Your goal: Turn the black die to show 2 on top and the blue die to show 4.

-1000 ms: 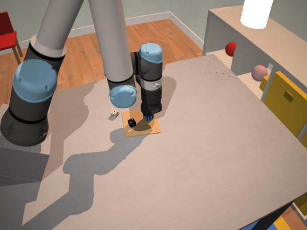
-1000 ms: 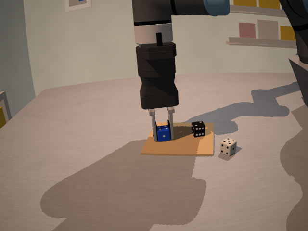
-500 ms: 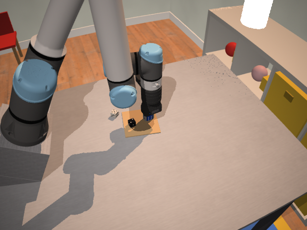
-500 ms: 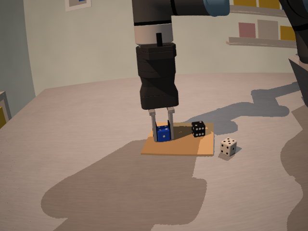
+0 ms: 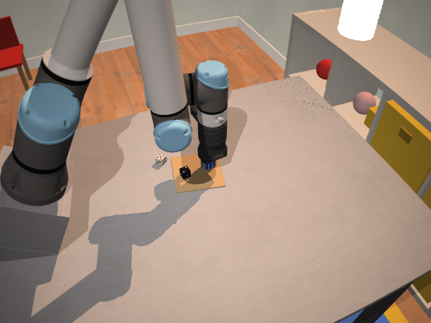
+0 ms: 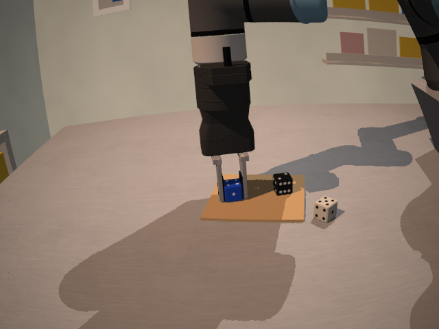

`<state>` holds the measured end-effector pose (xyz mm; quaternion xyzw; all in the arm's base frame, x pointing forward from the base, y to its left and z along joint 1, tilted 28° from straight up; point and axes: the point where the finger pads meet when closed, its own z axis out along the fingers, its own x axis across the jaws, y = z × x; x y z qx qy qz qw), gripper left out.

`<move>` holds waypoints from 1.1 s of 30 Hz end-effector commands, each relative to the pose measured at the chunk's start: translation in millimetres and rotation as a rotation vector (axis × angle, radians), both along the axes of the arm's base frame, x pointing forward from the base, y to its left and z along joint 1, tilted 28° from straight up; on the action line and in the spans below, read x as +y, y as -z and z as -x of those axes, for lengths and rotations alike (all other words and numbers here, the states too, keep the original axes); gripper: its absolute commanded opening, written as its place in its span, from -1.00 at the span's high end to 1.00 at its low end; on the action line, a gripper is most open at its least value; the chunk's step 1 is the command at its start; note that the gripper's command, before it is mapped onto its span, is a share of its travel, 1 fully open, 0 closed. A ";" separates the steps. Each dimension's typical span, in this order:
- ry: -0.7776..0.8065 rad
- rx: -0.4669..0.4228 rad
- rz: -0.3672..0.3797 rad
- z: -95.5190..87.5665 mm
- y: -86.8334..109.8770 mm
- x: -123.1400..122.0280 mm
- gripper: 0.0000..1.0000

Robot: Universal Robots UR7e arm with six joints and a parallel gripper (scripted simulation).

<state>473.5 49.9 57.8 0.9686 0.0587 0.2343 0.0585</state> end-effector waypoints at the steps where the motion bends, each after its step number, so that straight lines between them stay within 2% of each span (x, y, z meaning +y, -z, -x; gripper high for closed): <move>1: 0.000 -0.001 0.000 -0.2 -0.5 0.0 0.02; 9: 0.000 -0.001 0.000 -0.2 -0.5 0.0 0.02; 10: 0.000 -0.001 0.000 -0.2 -0.5 0.0 -0.09; 12: 0.000 -0.001 0.000 -0.2 -0.5 0.0 -0.09; 13: 0.000 -0.001 0.000 -0.2 -0.5 0.0 -0.21; 15: 0.000 -0.001 0.000 -0.2 -0.5 0.0 -0.21; 16: 0.000 -0.001 0.000 -0.2 -0.5 0.0 -0.33; 18: 0.000 -0.001 0.000 -0.2 -0.5 0.0 -0.33; 19: 0.000 -0.001 0.000 -0.2 -0.5 0.0 -0.45; 21: 0.000 -0.001 0.000 -0.2 -0.5 0.0 -0.45; 22: 0.000 -0.001 0.000 -0.2 -0.5 0.0 -0.57; 33: 0.000 -0.001 0.000 -0.2 -0.5 0.0 -0.57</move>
